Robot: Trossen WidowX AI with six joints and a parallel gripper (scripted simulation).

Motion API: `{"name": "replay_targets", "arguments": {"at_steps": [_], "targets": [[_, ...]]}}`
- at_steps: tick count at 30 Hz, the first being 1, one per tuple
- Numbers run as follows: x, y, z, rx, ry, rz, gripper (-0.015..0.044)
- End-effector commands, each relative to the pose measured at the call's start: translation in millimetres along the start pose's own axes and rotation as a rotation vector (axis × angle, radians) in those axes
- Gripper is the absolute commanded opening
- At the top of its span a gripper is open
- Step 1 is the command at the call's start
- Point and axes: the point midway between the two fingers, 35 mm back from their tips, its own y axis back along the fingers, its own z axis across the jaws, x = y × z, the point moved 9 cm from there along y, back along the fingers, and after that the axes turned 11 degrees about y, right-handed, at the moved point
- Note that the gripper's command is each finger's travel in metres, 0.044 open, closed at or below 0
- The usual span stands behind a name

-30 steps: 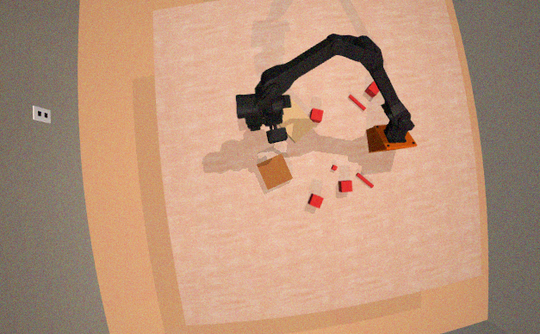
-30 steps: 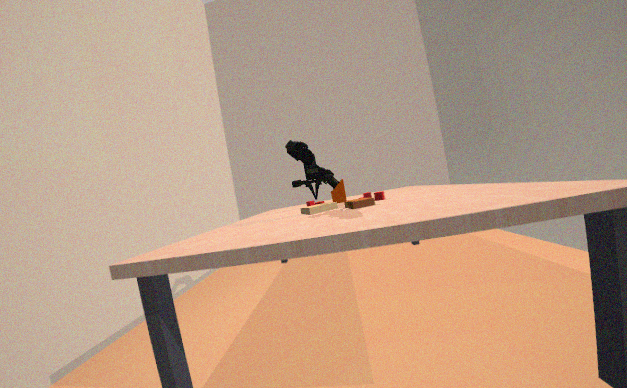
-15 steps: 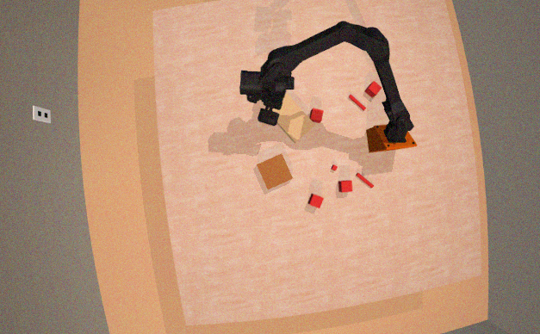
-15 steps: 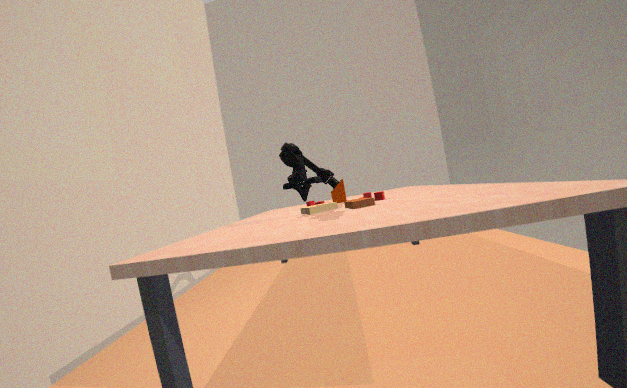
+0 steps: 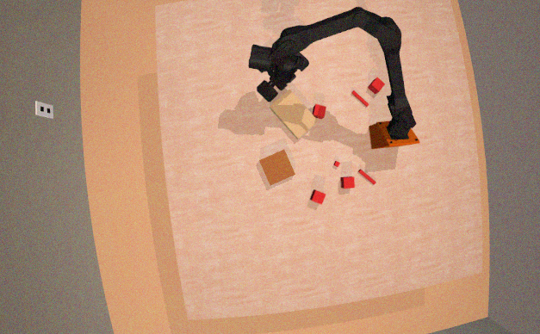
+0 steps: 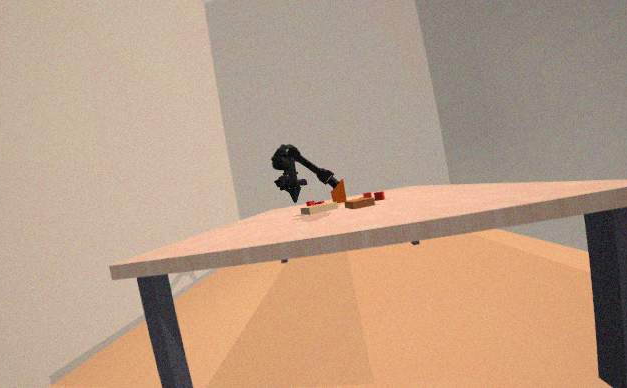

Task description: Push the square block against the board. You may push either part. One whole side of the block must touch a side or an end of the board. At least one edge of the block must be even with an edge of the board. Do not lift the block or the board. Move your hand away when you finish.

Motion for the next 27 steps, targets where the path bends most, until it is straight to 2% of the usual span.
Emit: {"name": "replay_targets", "arguments": {"at_steps": [1,5,8,10,27], "targets": [[0.6,-2.1,-6.0,0.001,-0.063,0.006,0.0000],[0.4,-5.2,-5.8,0.001,-0.063,0.006,0.0000],[-0.1,-45.0,-5.3,0.002,-0.063,0.006,0.0000],[0.5,-57.1,-5.8,0.002,-0.063,0.005,0.0000],[9.9,-57.1,-2.1,0.002,-0.063,0.006,0.0000]]}}
